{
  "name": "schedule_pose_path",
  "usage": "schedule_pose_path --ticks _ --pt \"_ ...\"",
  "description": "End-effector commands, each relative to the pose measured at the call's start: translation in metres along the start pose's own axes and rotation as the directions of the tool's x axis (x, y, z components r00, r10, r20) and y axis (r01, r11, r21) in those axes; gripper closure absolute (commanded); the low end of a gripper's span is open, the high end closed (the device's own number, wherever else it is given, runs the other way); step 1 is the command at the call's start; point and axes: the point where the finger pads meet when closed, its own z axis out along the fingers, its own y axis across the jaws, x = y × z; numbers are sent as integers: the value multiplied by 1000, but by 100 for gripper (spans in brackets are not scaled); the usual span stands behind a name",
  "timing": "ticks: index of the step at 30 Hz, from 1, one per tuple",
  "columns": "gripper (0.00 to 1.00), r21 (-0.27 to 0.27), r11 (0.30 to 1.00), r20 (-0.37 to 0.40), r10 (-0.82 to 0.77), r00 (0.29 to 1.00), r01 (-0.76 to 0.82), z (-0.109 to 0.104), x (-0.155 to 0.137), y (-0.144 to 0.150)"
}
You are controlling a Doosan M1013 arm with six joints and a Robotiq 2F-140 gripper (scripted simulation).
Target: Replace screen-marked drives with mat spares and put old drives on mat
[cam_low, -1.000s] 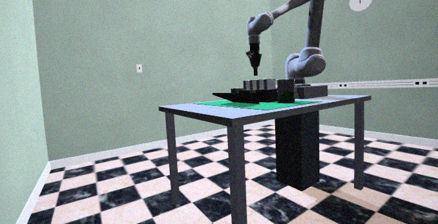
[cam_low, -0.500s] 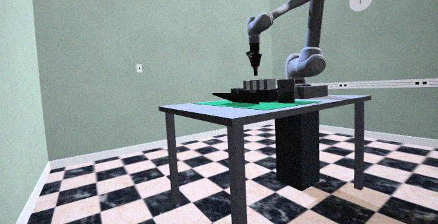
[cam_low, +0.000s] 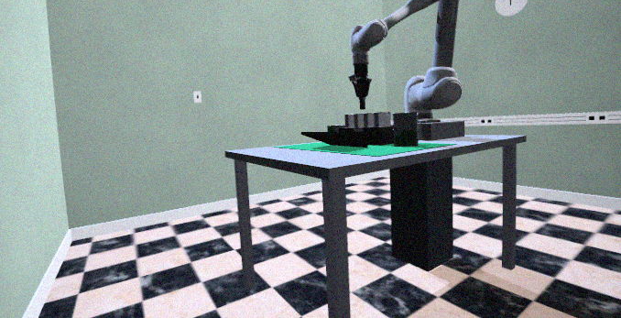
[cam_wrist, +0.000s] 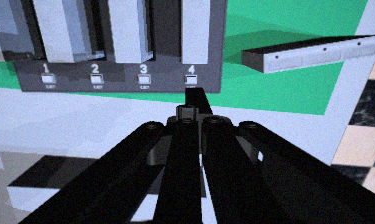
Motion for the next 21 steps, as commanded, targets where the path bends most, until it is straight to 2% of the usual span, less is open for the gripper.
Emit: schedule_pose_path --ticks 1,6,21 --pt "90 0 1000 -1 0 1000 0 4 0 0" --pt "90 0 1000 -1 0 1000 0 12 1 0" --pt "90 0 1000 -1 0 1000 0 58 1 1"
